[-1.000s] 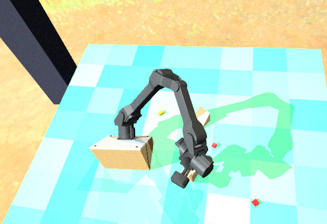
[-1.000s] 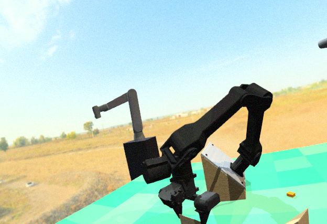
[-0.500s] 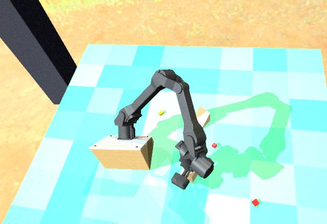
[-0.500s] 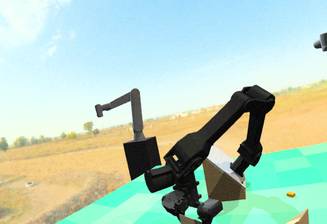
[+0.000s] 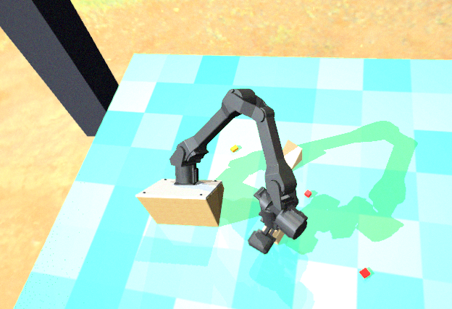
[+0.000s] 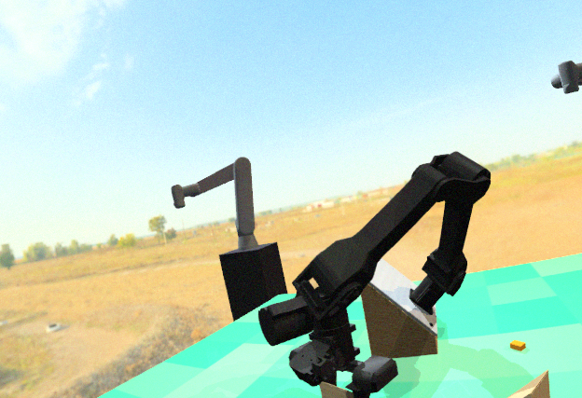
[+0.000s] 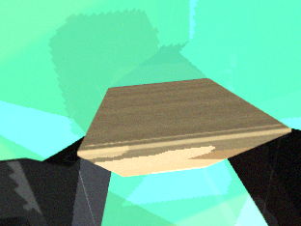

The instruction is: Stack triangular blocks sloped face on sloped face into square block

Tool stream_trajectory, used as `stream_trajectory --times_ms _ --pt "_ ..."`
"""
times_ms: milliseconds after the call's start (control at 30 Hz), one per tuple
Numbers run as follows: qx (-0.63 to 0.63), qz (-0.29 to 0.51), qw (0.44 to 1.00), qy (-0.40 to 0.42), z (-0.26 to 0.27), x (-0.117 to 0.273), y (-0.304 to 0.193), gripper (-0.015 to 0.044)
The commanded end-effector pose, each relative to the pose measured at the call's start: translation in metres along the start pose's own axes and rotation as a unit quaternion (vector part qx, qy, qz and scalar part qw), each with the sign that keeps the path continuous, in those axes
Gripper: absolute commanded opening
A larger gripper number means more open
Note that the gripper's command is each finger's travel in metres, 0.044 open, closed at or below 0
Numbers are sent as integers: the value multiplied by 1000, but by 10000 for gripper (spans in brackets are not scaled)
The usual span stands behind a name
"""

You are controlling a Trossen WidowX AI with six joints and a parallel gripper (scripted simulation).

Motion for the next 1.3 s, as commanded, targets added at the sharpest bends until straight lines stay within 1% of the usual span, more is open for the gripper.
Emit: stream_trajectory --times_ms 0,133,267,300,433,800,1033,1267 --pt "-1 0 1000 1 0 0 0 223" --pt "-1 0 1000 1 0 0 0 118" --pt "-1 0 1000 0 0 14 0 12" --pt "-1 0 1000 0 0 19 0 0" --pt "0 0 1000 -1 0 30 0 0" --pt "21 0 1000 1 0 28 0 0" --pt "106 1 994 2 0 28 0 0" --pt "211 1 978 2 -1 28 0 0"
Point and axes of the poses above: the point midway between the two fingers, 35 mm back from their tips, its own x axis back along the fingers, its own z axis across the jaws, y = z × x, the point moved 9 cm from there along x, back along the fingers, and after that the axes turned 7 degrees about -x, right-handed, at the moved point
